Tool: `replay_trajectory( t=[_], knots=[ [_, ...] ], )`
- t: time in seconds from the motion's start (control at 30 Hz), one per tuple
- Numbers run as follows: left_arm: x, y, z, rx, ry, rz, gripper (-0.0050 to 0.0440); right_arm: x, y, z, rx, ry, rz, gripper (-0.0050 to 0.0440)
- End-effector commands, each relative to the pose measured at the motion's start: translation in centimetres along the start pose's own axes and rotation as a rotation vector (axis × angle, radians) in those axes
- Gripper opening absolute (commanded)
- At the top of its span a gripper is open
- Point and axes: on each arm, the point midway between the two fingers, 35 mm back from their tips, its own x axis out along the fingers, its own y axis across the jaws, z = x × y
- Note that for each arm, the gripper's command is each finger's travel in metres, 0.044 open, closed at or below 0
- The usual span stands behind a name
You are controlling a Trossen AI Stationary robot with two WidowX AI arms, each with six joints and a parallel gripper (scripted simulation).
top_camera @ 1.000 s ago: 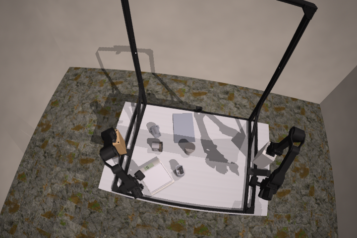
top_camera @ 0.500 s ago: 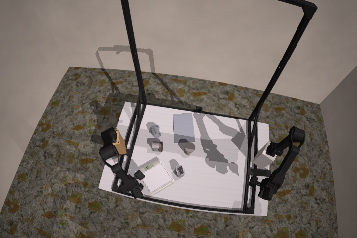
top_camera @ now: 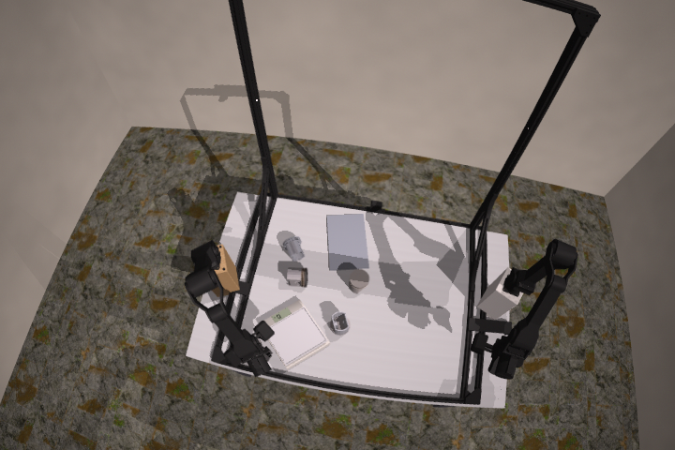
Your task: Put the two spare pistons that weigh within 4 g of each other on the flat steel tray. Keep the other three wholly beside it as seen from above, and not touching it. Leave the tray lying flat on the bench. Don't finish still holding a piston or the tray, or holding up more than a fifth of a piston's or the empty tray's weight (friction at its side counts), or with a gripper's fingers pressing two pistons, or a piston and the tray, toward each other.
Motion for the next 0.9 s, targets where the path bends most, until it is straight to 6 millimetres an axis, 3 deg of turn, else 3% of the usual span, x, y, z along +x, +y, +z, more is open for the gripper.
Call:
replay_trajectory(
  t=[0.0, 0.77, 0.87],
  knots=[
    [0.0, 0.0, 0.0, 0.003, 0.001, -0.003, 0.044, -0.9, -0.1, 0.1, 0.004, -0.006, -0.004, 0.0378],
    [0.0, 0.0, 0.0, 0.003, 0.001, -0.003, 0.044, -3.9, -0.1, 0.2, 0.005, -0.007, -0.005, 0.0378],
    [0.0, 0.0, 0.0, 0.003, 0.001, -0.003, 0.044, -5.3, -0.1, -0.2, 0.005, -0.007, -0.005, 0.0378]
  ],
)
